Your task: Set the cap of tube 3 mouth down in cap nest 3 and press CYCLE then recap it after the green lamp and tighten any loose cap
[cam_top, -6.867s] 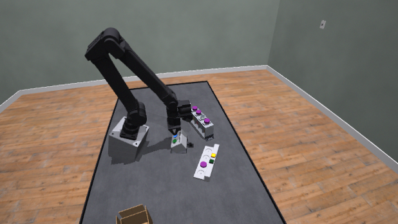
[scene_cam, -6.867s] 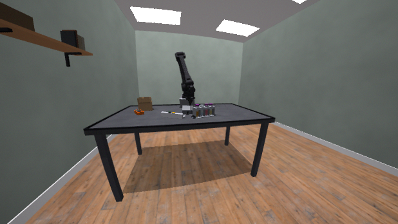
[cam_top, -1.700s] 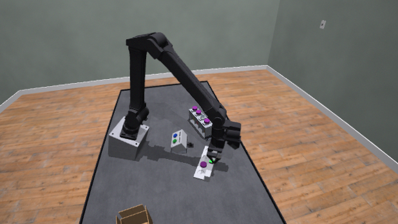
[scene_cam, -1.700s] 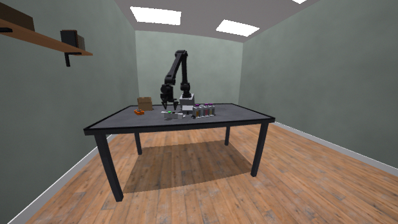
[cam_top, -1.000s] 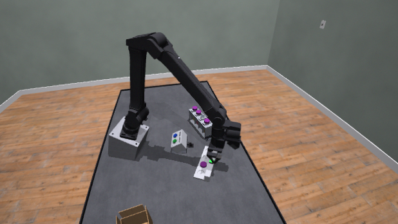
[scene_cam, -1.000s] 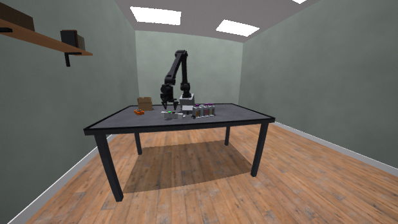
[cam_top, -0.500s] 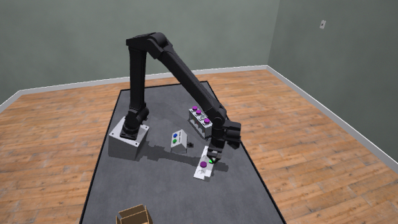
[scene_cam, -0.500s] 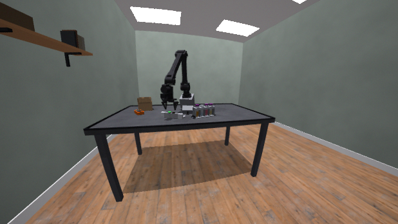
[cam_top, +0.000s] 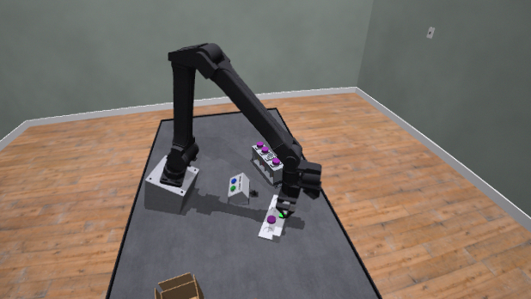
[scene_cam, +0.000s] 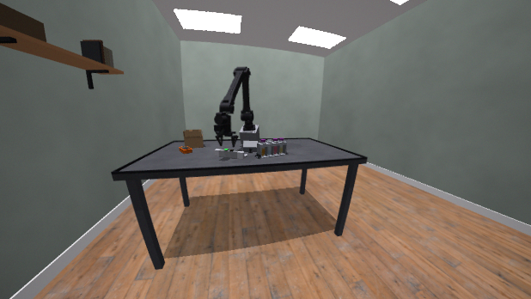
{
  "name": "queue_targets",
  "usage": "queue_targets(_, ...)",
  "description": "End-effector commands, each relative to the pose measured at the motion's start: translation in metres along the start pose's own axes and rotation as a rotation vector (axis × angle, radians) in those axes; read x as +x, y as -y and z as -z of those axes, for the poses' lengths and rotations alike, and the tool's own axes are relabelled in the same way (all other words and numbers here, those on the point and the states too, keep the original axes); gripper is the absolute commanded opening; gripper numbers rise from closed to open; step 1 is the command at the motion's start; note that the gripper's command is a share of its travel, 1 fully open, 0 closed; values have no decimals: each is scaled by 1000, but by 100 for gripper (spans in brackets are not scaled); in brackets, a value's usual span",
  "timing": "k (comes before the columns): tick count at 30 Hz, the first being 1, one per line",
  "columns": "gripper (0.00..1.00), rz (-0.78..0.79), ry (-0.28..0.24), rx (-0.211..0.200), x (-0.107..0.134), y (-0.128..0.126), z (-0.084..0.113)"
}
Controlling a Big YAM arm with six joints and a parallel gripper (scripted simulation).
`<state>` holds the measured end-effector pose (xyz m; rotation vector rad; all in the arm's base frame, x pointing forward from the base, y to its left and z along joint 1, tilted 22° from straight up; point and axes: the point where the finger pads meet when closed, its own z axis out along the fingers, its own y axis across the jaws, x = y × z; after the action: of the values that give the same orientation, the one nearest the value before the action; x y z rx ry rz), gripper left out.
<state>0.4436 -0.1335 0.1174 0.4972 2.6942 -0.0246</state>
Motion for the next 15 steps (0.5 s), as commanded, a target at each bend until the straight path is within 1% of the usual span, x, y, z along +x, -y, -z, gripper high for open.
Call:
queue_targets(1, 100, 5, 17, -3, -8, -4, 6)
queue_targets(6, 100, 5, 17, -3, -8, -4, 6)
queue_targets(7, 47, 22, 1, -5, 9, -5, 14)
queue_targets(8, 47, 5, 2, 1, 14, 6, 20)
queue_targets(15, 47, 5, 0, 0, 49, 21, 64)
